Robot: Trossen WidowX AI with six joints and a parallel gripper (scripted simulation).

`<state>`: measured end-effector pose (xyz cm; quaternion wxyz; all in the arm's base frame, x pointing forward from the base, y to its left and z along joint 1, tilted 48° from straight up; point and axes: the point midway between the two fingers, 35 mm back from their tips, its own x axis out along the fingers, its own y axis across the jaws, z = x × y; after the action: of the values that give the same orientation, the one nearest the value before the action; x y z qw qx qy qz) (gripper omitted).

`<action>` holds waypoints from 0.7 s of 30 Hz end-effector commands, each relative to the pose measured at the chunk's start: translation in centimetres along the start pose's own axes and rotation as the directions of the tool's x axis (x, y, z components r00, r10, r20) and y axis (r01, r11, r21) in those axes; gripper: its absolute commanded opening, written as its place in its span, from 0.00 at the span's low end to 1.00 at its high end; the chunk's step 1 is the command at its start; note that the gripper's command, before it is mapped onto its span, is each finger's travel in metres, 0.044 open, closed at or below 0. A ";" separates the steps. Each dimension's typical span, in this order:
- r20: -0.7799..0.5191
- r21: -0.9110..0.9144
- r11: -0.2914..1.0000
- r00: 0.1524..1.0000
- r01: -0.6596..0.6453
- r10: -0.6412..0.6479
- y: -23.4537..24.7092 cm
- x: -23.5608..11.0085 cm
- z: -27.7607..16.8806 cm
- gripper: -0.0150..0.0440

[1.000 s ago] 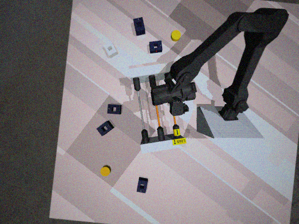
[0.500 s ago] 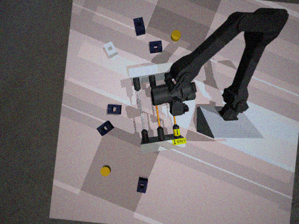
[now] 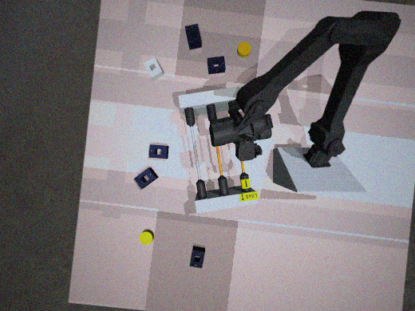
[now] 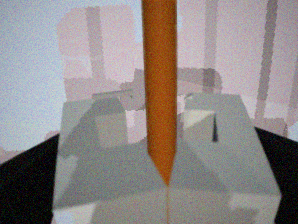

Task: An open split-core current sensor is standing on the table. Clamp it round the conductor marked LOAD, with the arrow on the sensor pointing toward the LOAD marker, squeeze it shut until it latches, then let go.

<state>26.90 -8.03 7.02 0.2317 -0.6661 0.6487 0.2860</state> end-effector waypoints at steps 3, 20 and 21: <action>0.000 0.001 1.000 1.000 0.000 0.000 0.0 0.0 0.0 0.25; -0.002 -0.007 0.985 0.985 0.173 -0.173 -0.1 -1.6 0.0 0.25; -0.002 -0.008 0.983 0.983 0.186 -0.186 -0.1 -1.7 0.0 0.25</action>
<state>26.83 -7.04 7.46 0.2498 -0.7090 0.5992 0.2756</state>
